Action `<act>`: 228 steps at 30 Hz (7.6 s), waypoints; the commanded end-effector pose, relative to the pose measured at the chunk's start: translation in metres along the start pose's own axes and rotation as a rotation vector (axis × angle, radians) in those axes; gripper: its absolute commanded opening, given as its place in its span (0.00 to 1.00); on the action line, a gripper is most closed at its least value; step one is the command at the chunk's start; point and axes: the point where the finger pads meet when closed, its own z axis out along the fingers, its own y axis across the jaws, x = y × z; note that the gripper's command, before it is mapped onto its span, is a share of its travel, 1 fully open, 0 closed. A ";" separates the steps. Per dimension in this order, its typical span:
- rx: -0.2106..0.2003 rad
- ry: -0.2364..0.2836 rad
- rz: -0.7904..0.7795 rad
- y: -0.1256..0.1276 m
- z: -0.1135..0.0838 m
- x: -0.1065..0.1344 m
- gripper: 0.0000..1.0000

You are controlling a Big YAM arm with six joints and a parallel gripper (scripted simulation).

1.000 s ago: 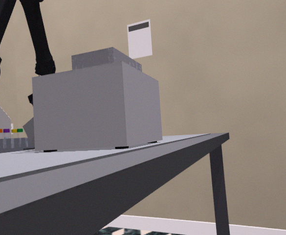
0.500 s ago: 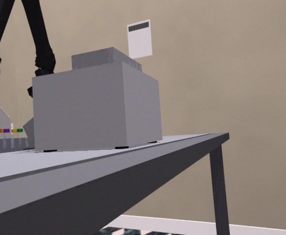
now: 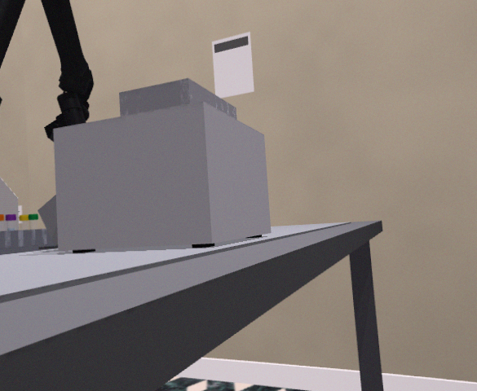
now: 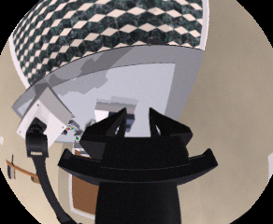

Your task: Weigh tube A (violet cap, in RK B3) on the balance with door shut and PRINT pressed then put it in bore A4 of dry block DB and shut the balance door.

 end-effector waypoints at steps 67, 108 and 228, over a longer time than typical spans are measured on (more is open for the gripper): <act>-0.501 0.518 0.352 -0.014 0.172 0.251 0.30; -0.869 0.619 0.784 0.167 0.211 0.503 0.30; -0.442 0.107 2.429 0.885 -0.050 0.419 0.30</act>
